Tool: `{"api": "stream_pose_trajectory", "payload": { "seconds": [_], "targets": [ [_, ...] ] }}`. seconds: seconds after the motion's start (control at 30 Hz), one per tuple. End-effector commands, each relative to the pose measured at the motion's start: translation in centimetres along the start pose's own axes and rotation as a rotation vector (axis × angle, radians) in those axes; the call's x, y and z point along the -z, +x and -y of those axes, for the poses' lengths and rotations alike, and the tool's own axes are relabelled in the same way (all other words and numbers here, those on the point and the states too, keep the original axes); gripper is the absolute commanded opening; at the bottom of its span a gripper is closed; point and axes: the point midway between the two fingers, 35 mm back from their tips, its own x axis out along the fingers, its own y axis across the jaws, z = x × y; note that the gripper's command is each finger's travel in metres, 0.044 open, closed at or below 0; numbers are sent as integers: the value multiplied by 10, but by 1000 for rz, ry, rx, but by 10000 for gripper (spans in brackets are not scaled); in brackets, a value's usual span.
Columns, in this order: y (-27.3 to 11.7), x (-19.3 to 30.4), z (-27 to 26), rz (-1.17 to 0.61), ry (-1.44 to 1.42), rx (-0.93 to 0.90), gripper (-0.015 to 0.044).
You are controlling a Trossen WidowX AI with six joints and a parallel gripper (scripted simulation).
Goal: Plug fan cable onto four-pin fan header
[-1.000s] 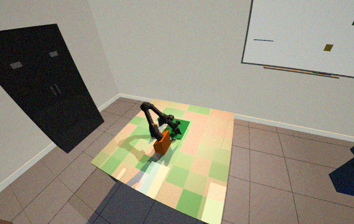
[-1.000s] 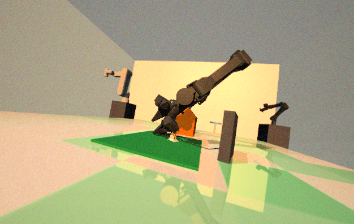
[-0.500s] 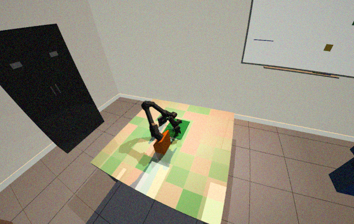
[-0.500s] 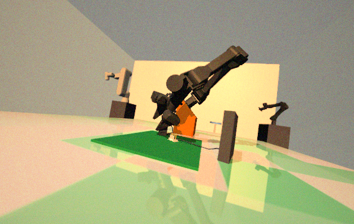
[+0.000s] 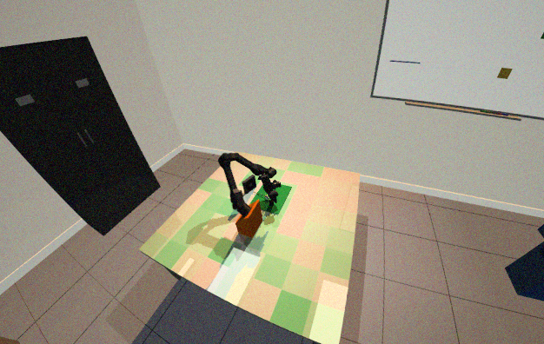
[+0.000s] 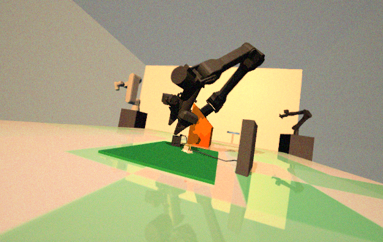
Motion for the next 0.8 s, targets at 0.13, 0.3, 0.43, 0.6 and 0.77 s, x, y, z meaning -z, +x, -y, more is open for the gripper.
{"api": "stream_pose_trajectory", "payload": {
  "seconds": [0.13,0.3,0.43,0.6,0.77],
  "targets": [
    [-18,-1,-2,-71,-10,-87,440],
    [-30,-2,-3,-109,-12,-147,440],
    [-40,-3,-4,-135,-14,-197,440],
    [-54,-5,-4,-161,-14,-263,440],
    [-68,-7,-5,-180,-14,-330,440]
  ]
}}
